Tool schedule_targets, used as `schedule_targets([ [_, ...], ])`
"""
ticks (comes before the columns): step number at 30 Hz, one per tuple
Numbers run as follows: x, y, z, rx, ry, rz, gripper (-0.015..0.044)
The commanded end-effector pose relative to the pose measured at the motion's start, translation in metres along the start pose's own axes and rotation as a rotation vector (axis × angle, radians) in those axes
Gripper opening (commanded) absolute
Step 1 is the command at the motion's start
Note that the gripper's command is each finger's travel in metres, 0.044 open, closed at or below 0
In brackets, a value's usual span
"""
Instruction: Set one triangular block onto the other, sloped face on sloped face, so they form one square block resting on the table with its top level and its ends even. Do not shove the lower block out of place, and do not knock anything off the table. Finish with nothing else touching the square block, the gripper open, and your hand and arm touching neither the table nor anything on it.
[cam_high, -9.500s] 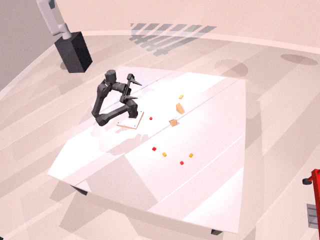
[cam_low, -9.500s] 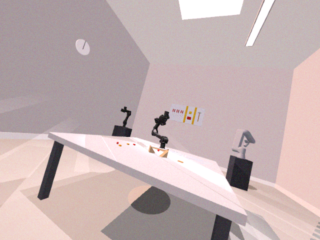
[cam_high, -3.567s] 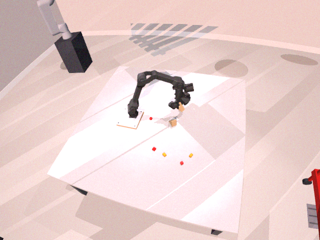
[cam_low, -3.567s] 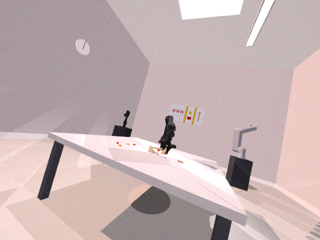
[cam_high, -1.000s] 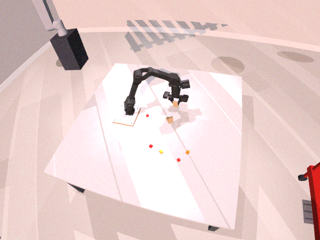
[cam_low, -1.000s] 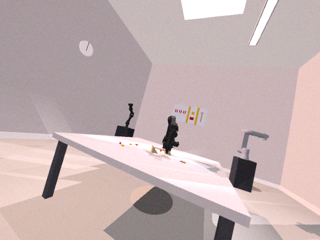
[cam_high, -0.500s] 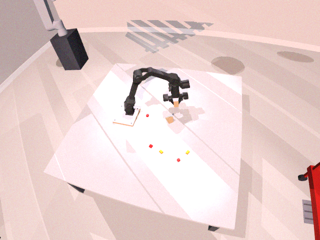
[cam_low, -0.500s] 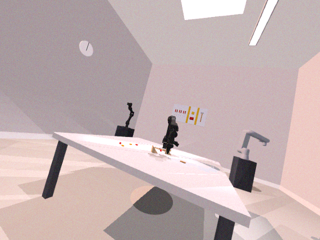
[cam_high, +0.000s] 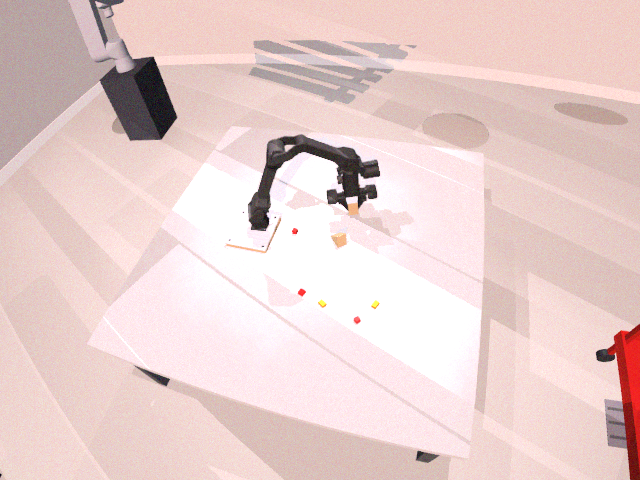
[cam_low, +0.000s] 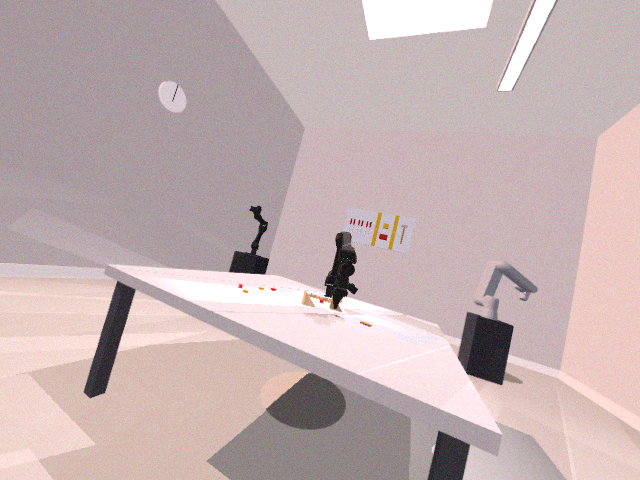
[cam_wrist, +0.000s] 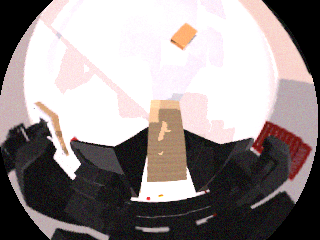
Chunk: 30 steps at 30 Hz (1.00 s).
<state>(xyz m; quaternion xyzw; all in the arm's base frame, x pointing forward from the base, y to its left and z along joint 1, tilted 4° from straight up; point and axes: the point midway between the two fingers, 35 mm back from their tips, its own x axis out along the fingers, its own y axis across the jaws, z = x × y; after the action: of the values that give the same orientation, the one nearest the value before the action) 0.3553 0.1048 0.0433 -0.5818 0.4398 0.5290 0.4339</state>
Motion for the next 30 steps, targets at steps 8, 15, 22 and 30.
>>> schedule_targets([
  [8, 0.020, 0.003, 0.000, 0.005, 0.001, 0.004, 0.0000],
  [15, 0.022, 0.003, 0.000, 0.006, 0.001, 0.003, 0.0000],
  [22, 0.021, 0.002, 0.000, 0.003, 0.000, 0.000, 0.0053],
  [30, 0.021, 0.002, 0.000, 0.003, 0.000, 0.000, 0.0263],
])
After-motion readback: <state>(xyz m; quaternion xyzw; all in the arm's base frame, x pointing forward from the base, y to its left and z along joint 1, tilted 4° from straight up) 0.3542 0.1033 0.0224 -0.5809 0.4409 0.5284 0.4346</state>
